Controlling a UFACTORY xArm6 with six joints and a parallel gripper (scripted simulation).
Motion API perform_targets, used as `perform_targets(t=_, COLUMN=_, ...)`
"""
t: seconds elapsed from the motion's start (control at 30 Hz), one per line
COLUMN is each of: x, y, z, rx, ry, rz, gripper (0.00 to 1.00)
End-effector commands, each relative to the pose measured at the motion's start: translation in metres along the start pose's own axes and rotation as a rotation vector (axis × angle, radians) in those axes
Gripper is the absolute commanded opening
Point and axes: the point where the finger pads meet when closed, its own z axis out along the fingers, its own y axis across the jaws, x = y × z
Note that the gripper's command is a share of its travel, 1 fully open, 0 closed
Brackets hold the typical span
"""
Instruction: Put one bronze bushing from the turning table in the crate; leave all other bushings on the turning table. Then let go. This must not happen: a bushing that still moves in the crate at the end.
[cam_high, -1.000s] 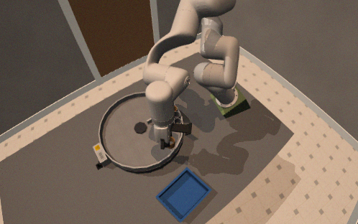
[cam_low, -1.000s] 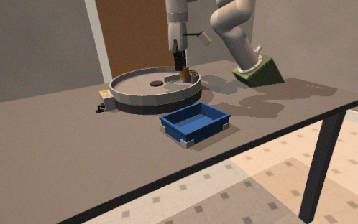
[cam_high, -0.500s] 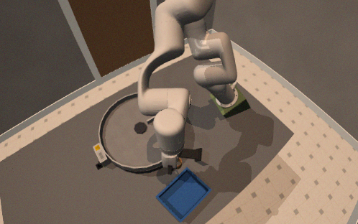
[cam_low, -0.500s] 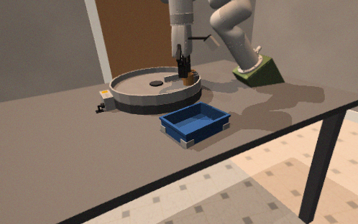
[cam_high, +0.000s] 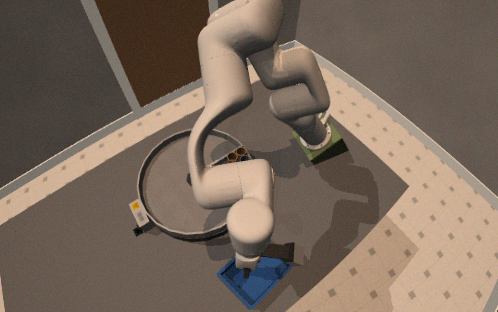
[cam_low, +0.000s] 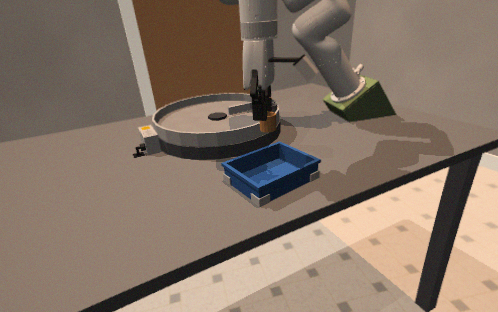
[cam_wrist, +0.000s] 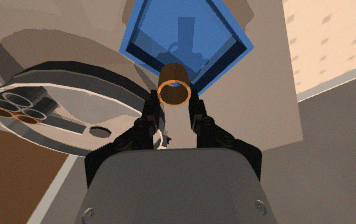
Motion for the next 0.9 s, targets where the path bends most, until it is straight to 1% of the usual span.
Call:
perform_targets(t=0.0, x=0.0045, y=0.017, z=0.0002, rx=0.006, ry=-0.005, rz=0.003, gripper=0.0)
perform_targets(t=0.23, x=0.0085, y=0.0253, z=0.0003, rx=0.006, ry=-0.005, rz=0.003, gripper=0.0)
perform_targets(t=0.77, x=0.0087, y=0.0257, z=0.0004, rx=0.006, ry=-0.005, rz=0.003, gripper=0.0)
perform_targets(t=0.87, x=0.0087, y=0.0258, z=0.004, rx=0.006, ry=-0.005, rz=0.003, gripper=0.0)
